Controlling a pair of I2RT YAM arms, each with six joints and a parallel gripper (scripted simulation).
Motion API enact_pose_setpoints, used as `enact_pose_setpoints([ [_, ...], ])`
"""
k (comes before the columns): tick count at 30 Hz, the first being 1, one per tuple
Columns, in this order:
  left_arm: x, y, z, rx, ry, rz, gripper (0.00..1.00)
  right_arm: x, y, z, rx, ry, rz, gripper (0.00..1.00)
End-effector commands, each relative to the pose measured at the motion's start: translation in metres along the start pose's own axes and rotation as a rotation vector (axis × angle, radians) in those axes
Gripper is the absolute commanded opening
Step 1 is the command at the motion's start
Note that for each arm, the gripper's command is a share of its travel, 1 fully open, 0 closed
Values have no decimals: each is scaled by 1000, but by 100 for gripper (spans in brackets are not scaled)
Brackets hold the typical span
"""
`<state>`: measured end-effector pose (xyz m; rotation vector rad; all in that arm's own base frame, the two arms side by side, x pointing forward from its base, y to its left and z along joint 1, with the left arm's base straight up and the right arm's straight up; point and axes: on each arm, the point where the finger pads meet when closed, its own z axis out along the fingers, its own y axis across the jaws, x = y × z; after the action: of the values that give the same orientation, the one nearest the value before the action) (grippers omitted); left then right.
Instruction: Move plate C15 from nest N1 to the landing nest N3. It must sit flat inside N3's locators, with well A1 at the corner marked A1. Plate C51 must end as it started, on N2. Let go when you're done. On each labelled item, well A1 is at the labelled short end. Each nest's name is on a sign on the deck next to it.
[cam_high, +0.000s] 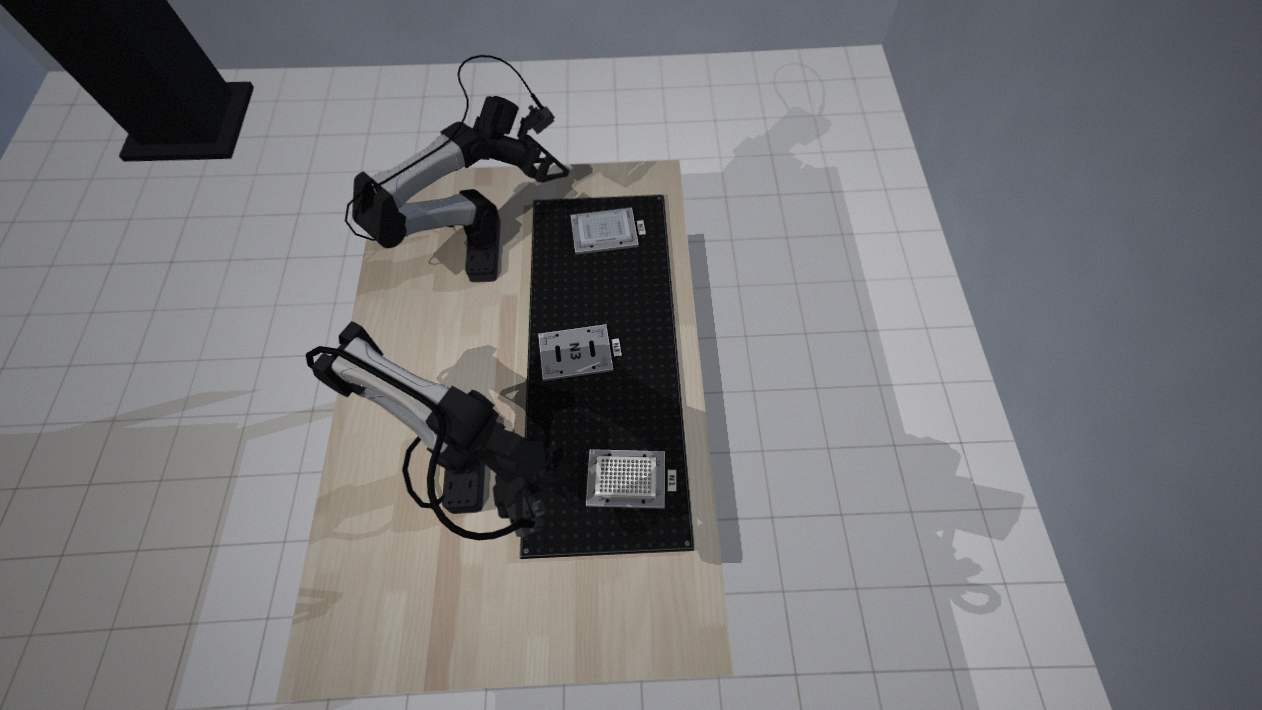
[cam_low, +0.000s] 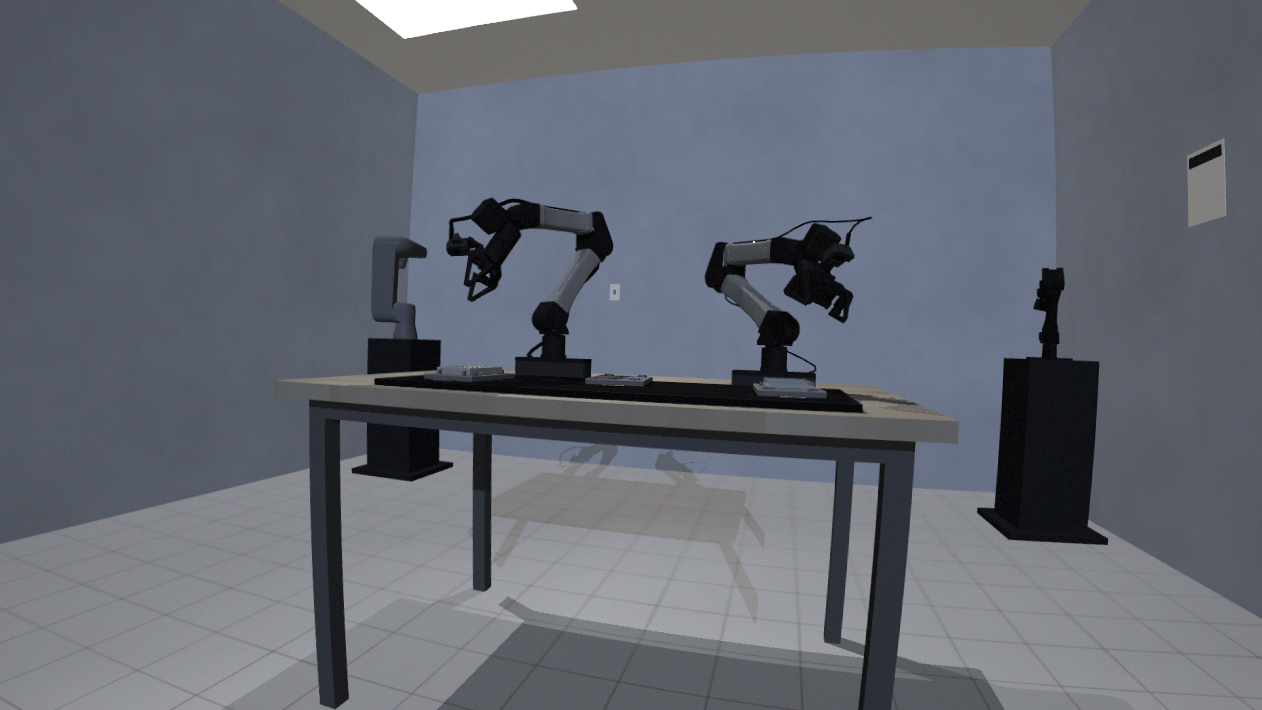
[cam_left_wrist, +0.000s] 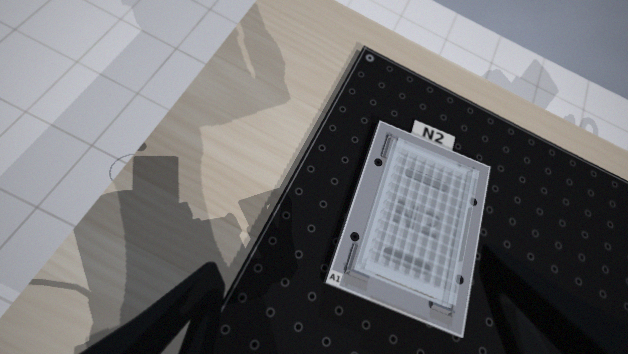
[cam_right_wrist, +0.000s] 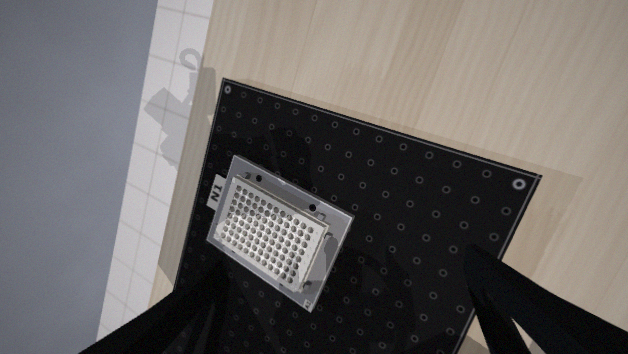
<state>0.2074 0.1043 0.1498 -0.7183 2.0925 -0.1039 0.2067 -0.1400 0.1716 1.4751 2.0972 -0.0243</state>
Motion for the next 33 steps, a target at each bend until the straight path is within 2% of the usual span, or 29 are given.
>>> enact_pose_setpoints([
  [1, 6, -10, 9, -10, -49, 74, 100, 0, 8, 9, 39, -124, 151, 100],
  [10, 39, -50, 25, 101, -57, 238, 100, 51, 42, 38, 25, -170, 292, 100],
  [13, 43, -53, 27, 108, -52, 250, 100, 54, 51, 39, 10, -188, 324, 100],
  [17, 56, -67, 32, 151, -43, 305, 100, 88, 70, 56, 4, -225, 402, 100],
  [22, 67, -74, 35, 177, -21, 336, 100, 114, 89, 67, -1, -243, 442, 100],
  [27, 73, -74, 35, 186, -1, 341, 100, 133, 94, 77, 26, -253, 435, 100],
  [33, 73, -74, 35, 186, -1, 343, 100, 139, 97, 80, 35, -251, 410, 100],
])
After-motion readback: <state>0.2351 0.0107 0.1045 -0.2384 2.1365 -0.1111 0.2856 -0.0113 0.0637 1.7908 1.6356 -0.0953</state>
